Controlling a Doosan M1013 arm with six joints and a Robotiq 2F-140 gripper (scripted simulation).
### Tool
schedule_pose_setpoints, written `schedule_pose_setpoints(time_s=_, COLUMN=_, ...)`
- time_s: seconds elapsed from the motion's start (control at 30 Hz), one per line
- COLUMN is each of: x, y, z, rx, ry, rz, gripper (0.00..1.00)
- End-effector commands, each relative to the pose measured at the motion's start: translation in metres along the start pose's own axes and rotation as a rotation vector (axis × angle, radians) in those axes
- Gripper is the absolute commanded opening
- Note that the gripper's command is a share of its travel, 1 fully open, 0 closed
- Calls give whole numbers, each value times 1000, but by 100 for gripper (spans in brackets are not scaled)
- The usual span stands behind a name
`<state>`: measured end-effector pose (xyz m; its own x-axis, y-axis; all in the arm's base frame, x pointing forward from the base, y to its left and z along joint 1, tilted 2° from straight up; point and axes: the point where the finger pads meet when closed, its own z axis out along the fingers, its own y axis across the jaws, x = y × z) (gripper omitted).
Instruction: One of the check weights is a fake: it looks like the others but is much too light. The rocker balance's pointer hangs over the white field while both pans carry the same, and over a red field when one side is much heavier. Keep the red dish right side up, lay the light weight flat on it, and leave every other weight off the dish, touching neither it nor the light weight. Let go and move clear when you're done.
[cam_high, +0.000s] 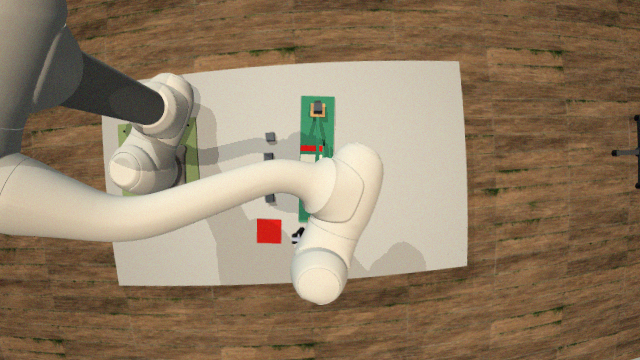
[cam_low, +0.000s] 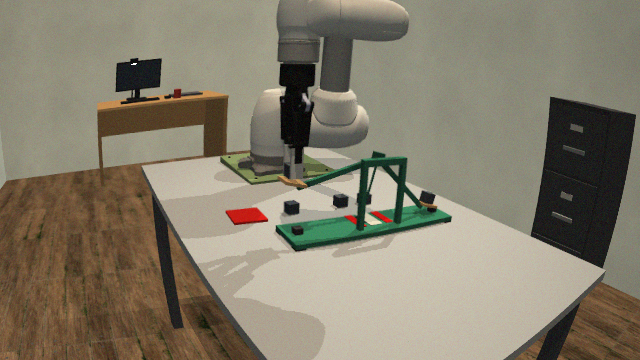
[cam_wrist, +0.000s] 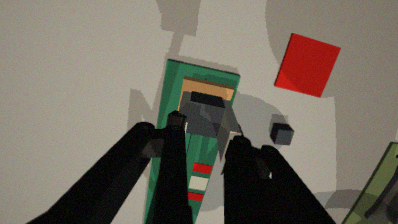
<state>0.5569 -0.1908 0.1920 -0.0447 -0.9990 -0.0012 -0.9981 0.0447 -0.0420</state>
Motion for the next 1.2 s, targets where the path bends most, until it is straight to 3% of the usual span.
schedule_pose_setpoints(time_s=0.0, x=0, y=0, z=0, rx=0, ry=0, rz=0, gripper=24)
schedule_pose_setpoints(time_s=1.17, x=-1, y=0, z=9, rx=0, ry=0, rz=0, gripper=24)
